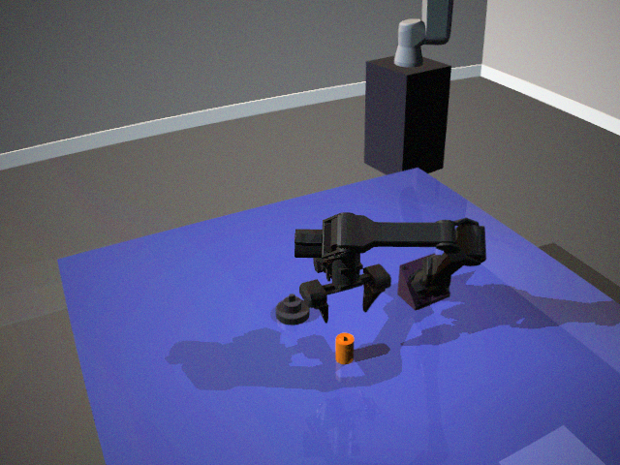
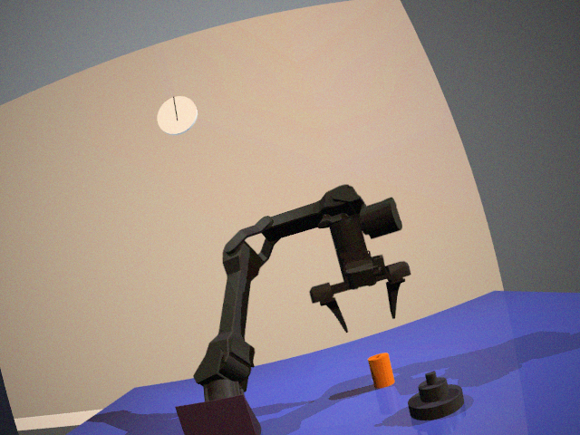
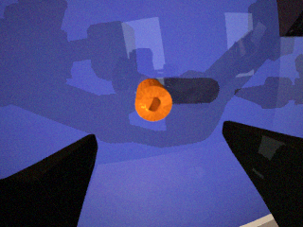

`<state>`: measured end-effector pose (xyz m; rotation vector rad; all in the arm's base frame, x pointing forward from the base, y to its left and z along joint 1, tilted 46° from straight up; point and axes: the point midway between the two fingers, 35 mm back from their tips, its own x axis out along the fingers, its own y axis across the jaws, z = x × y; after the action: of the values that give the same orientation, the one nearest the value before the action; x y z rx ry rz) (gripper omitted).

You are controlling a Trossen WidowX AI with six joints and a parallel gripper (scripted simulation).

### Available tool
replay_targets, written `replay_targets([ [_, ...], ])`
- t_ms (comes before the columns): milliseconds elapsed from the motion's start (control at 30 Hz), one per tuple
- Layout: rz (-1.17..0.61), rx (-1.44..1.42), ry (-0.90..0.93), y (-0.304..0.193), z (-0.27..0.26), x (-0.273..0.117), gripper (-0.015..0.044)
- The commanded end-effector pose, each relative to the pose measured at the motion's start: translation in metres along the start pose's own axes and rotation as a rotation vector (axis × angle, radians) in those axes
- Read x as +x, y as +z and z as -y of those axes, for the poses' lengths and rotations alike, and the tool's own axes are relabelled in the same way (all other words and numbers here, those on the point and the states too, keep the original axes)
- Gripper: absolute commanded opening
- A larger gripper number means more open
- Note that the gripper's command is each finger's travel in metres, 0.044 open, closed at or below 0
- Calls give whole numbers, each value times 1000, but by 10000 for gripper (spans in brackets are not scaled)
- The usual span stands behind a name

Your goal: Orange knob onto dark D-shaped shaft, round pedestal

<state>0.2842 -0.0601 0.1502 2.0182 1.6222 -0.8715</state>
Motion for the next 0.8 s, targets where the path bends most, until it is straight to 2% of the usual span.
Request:
replay_targets([
  [0,7,-347,-1,0,0,0,440],
  [367,6,-1449,-5,0,0,1,440],
  [467,6,-1590,-6,0,0,2,440],
  [767,5,-1602,-6,0,0,2,440],
])
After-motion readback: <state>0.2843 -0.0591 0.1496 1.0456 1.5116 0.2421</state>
